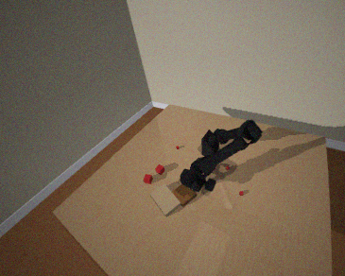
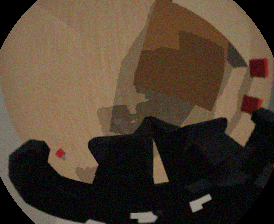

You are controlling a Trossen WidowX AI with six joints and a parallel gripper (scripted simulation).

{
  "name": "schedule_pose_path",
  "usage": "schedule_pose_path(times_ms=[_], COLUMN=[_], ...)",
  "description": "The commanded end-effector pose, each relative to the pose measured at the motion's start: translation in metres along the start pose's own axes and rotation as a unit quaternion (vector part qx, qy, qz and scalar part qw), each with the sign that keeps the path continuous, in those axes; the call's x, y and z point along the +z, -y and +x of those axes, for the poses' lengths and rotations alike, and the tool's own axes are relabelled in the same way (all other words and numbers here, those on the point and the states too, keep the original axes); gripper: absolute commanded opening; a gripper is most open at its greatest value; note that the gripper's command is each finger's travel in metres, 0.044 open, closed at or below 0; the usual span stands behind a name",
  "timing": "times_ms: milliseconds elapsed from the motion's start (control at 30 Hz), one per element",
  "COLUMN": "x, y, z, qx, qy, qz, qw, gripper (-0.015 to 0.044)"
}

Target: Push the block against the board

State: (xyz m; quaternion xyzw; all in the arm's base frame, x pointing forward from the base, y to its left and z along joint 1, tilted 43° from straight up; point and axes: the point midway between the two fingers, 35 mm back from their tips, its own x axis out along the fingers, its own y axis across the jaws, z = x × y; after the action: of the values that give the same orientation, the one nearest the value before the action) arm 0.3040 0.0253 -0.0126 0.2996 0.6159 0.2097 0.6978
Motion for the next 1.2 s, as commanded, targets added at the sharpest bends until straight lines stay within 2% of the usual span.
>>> schedule_pose_path(times_ms=[0, 333, 400, 533, 733, 1167], x=[-0.009, -0.022, -0.016, -0.017, -0.015, 0.030], y=[0.001, 0.001, 0.000, 0.000, 0.000, -0.006], z=[0.001, 0.002, -0.008, -0.051, -0.051, -0.055], qx=[-0.002, -0.002, -0.001, -0.002, -0.001, -0.002], qy=[-0.002, -0.002, -0.001, -0.002, 0.004, 0.002], qz=[0.000, 0.000, 0.001, 0.000, 0.000, -0.210], qw=[1.000, 1.000, 1.000, 1.000, 1.000, 0.978], gripper=[0.0000, 0.0000, 0.0000, 0.0000, 0.0000, 0.0000])
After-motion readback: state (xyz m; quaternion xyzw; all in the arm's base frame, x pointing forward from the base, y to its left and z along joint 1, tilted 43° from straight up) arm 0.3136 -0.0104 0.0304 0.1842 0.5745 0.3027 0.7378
